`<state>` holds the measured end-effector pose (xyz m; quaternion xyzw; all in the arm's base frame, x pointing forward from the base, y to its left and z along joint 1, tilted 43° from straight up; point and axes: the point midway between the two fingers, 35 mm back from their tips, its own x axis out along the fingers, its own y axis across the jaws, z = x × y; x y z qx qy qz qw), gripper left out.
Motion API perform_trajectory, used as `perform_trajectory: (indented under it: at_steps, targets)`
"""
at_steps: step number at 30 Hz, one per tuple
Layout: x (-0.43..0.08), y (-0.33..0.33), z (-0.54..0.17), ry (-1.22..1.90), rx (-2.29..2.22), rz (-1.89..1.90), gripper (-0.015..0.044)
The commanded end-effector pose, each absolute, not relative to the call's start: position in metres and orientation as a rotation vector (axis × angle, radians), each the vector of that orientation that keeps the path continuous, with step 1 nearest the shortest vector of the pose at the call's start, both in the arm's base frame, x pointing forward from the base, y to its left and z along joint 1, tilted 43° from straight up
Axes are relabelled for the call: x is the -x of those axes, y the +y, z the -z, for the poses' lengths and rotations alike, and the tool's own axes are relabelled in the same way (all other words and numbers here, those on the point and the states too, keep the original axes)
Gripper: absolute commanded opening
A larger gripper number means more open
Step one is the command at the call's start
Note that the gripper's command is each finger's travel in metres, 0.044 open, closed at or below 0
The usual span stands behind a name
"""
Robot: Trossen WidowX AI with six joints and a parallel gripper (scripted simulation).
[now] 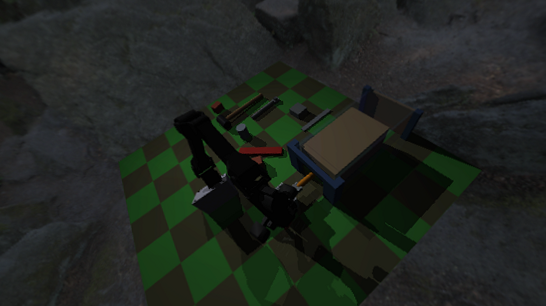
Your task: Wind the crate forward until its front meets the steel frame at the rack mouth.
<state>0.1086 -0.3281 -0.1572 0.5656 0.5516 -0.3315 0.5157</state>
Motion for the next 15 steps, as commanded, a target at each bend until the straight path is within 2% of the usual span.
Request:
perform_trajectory:
  at_steps: [1, 15]
  targets:
    - [-0.127, -0.333, 0.160, 1.299, -1.353, 0.774, 0.0000]
    - [-0.147, -0.338, 0.162, 1.298, -1.353, 0.773, 0.0000]
